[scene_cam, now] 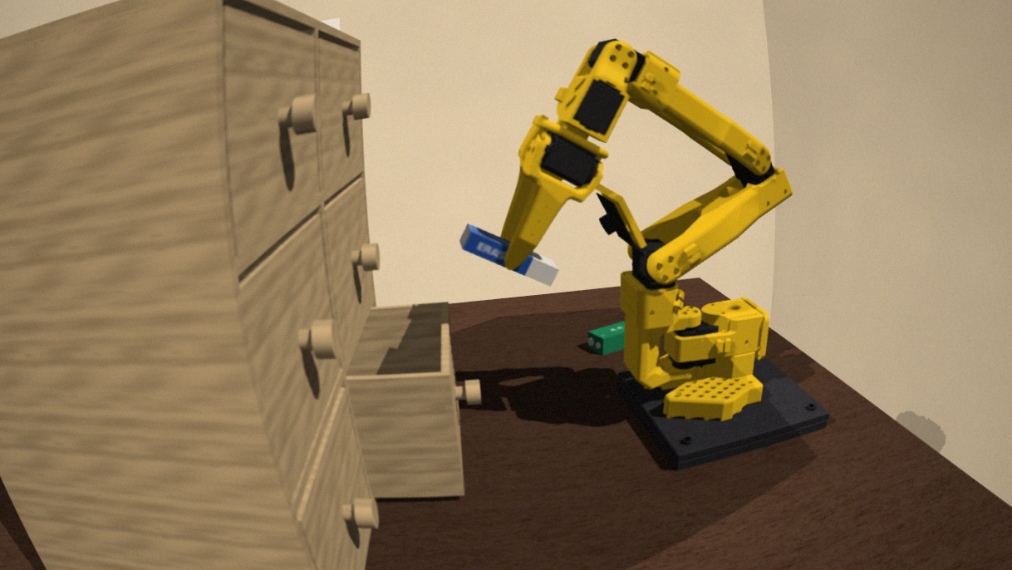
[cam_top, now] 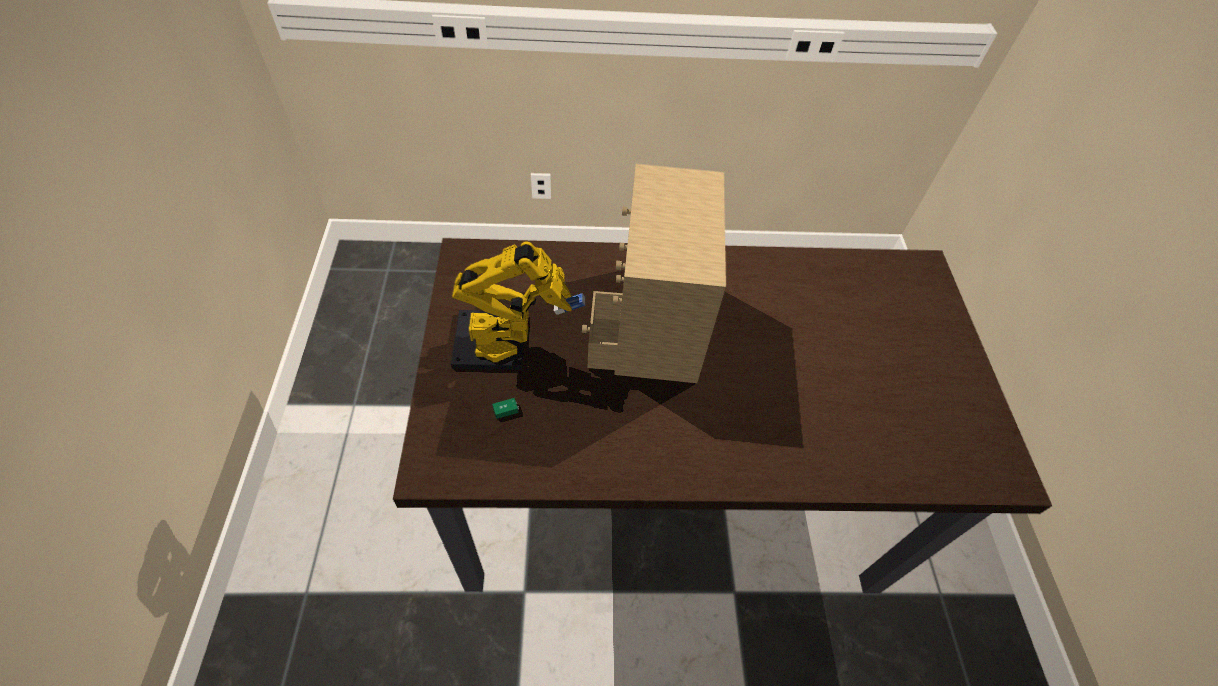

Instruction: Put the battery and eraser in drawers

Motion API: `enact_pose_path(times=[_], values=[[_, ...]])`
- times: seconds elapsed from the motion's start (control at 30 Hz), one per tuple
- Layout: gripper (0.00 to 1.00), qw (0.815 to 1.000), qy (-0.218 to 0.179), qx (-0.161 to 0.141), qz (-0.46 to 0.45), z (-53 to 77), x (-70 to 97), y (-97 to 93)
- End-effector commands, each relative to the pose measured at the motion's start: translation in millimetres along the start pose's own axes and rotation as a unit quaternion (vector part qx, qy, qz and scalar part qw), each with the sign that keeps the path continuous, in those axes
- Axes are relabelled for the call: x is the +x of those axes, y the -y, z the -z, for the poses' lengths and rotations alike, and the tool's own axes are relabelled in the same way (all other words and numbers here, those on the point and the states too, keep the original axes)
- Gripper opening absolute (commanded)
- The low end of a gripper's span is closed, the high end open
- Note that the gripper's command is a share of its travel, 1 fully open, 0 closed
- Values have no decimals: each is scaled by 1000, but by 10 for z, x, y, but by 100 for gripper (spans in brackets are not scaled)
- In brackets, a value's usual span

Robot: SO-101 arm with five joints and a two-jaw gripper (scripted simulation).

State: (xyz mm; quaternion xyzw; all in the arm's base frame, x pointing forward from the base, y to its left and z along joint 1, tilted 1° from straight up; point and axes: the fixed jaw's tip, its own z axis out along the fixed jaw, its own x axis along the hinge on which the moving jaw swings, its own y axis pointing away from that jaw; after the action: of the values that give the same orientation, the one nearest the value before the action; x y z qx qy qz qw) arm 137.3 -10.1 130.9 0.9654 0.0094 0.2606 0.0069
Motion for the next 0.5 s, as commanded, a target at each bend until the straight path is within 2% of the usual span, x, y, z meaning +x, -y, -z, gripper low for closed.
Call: enact_pose_path(times=[0.0, 0.4, 0.47], values=[[0, 1000, -1, 3, 0, -11, -9, 12], [0, 1000, -1, 3, 0, -11, -9, 12], [0, 1000, -1, 3, 0, -57, 95, 13]])
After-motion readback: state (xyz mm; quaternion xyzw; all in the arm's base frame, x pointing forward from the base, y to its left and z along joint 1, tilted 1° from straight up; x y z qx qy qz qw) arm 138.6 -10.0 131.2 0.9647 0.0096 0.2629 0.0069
